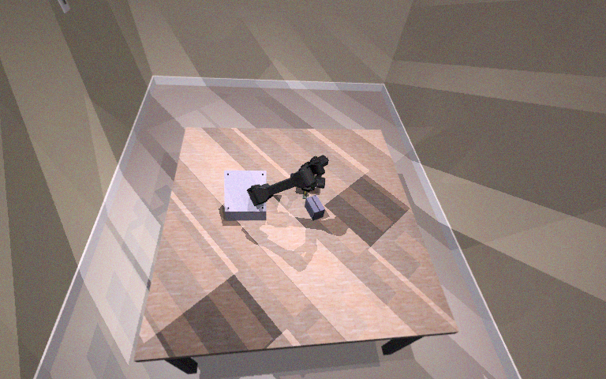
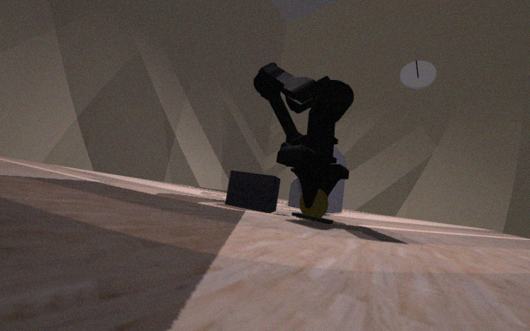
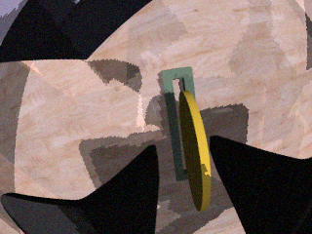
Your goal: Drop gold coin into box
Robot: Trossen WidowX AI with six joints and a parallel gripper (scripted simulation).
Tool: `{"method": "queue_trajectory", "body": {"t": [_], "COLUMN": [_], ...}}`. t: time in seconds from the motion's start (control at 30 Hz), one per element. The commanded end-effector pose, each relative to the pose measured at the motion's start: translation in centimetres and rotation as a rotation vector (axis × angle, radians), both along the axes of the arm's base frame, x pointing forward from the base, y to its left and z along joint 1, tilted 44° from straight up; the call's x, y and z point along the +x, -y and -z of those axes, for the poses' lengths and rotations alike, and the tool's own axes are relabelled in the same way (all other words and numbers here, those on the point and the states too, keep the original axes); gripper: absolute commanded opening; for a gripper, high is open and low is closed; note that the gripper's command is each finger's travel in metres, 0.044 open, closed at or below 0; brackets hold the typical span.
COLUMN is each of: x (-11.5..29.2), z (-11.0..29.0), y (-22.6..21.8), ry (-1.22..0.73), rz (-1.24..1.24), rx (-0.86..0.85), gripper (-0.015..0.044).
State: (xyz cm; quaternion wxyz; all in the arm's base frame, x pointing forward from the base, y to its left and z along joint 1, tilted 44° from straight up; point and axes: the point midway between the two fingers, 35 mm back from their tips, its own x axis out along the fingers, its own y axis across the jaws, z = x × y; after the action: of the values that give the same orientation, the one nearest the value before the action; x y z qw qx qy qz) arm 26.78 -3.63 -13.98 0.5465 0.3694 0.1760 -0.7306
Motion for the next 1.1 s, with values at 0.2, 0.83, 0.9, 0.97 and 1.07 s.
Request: {"method": "queue_trajectory", "body": {"t": [0.2,0.83,0.9,0.97,1.07], "x": [-0.6,-0.3,-0.1,0.0,0.2], "z": [0.8,0.1,-0.2,-0.6,-1.1], "y": [0.9,0.1,-0.2,-0.6,-1.1], "ry": [-0.012,-0.012,-0.011,-0.011,-0.011], "rz": [0.000,-0.001,-0.001,-0.001,-0.001], "rx": [-0.009,-0.007,-0.006,-0.005,-0.004], "gripper": [0.0108,0.0000,0.0000,0.0000,0.0000]}}
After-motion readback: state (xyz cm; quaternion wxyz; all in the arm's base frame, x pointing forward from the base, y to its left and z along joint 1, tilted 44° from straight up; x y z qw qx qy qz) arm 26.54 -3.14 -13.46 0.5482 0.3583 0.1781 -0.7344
